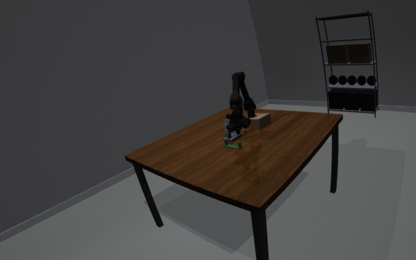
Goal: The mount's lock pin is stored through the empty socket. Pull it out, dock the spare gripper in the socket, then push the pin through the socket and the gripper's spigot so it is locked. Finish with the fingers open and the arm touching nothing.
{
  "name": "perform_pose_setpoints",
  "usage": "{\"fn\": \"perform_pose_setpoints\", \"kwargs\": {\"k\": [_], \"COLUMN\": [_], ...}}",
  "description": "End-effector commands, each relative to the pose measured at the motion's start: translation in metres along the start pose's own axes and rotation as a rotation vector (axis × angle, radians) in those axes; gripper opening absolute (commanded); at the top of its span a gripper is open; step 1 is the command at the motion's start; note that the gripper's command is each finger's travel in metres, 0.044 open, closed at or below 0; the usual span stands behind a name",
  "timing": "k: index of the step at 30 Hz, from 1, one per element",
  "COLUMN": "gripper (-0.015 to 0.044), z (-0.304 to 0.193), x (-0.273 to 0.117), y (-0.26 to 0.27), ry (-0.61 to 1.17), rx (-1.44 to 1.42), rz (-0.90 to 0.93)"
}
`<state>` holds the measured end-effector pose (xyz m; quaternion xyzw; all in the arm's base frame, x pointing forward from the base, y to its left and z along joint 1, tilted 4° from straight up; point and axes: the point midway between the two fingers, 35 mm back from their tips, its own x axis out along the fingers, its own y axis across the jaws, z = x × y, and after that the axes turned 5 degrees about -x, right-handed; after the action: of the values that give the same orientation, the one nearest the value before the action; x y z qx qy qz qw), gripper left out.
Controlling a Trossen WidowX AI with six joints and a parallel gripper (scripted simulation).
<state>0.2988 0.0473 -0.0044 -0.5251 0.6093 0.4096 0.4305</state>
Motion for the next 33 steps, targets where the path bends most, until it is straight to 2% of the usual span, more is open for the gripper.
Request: {"fn": "perform_pose_setpoints", "kwargs": {"k": [1,33], "gripper": [0.0,0.0], "z": [-0.003,-0.023], "x": [-0.001,0.005], "y": [-0.002,0.001], "ry": [-0.002,-0.004], "rx": [-0.004,-0.01], "rz": [-0.003,0.016]}}
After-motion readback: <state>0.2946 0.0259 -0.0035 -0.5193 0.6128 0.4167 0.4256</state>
